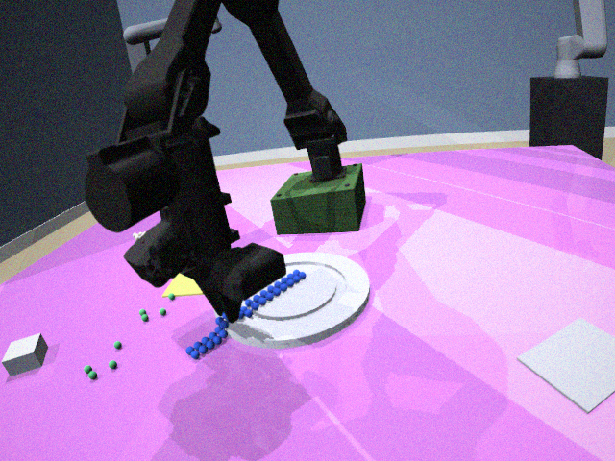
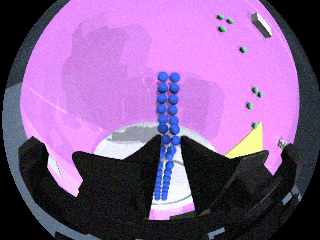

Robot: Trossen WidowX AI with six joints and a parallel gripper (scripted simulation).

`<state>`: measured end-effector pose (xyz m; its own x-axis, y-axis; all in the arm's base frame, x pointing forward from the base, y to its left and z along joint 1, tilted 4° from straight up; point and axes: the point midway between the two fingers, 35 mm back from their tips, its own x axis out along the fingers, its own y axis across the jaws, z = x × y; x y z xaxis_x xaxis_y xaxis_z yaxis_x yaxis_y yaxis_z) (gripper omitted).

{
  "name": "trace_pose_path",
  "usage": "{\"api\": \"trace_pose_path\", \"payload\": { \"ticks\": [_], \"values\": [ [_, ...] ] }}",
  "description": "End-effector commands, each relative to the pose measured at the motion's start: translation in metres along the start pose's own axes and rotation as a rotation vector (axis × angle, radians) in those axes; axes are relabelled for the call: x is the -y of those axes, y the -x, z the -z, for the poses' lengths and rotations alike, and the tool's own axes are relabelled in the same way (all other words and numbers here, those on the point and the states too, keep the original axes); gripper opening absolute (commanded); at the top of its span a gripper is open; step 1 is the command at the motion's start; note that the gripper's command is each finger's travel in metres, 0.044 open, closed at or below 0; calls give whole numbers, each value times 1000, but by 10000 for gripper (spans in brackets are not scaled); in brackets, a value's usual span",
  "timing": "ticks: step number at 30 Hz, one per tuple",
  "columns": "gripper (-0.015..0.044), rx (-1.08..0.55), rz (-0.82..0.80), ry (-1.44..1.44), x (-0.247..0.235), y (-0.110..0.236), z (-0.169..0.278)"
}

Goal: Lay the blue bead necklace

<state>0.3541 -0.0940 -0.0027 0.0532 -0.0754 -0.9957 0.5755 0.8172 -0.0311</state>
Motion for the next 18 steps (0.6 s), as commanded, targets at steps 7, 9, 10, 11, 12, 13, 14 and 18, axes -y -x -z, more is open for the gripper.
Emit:
{"api": "trace_pose_path", "payload": {
  "ticks": [7, 9, 10, 11, 12, 13, 14, 18],
  "values": [
    [0, -2, 5, 5, 1, 23, 0],
    [0, -3, 6, 5, 1, 25, 0],
    [0, -3, 6, 5, 1, 25, 0],
    [0, -3, 6, 5, 1, 25, 0],
    [0, -3, 5, 5, 0, 25, 1],
    [0, -3, 5, 5, 0, 25, 2],
    [0, -3, 5, 5, -2, 25, 5],
    [0, -4, 4, 5, -9, 25, 16]
  ]
}}
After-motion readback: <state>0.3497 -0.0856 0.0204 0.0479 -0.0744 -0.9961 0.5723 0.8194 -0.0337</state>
